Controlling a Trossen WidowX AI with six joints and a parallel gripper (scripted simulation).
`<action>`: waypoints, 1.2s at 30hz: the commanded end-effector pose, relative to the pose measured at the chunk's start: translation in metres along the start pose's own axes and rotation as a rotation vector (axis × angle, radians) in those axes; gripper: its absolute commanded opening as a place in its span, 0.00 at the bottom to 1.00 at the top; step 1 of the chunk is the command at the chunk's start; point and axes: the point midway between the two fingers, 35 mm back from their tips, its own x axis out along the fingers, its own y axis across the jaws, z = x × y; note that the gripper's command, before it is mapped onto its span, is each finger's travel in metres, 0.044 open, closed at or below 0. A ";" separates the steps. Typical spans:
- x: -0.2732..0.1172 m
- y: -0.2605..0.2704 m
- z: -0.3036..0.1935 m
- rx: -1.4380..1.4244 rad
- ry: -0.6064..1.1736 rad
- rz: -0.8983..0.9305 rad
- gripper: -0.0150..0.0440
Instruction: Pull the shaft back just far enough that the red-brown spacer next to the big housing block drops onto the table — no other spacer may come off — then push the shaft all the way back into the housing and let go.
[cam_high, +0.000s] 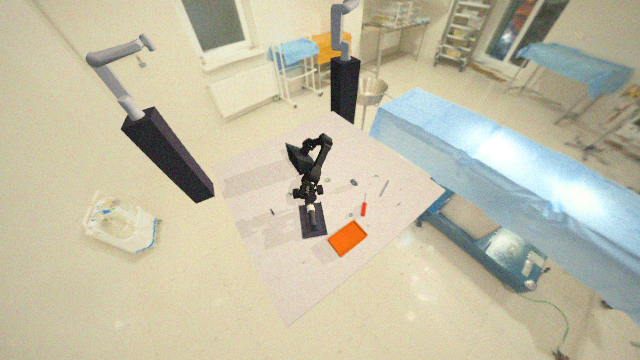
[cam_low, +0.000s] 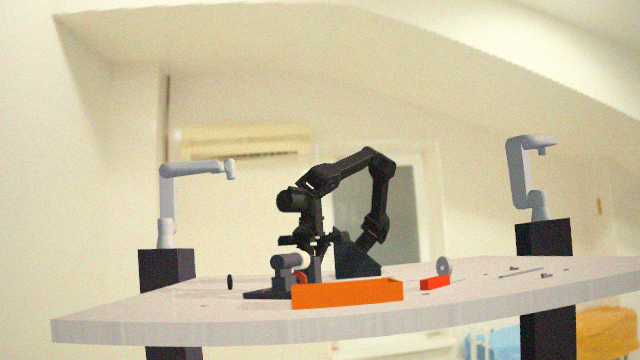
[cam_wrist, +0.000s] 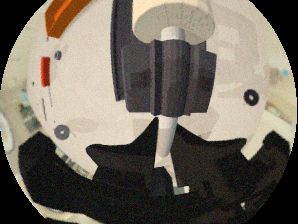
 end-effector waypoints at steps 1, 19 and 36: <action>-0.002 0.001 0.006 -0.005 -0.015 0.002 0.25; -0.002 0.001 0.009 -0.005 -0.015 0.002 0.25; -0.002 0.001 0.011 -0.005 -0.015 0.002 0.25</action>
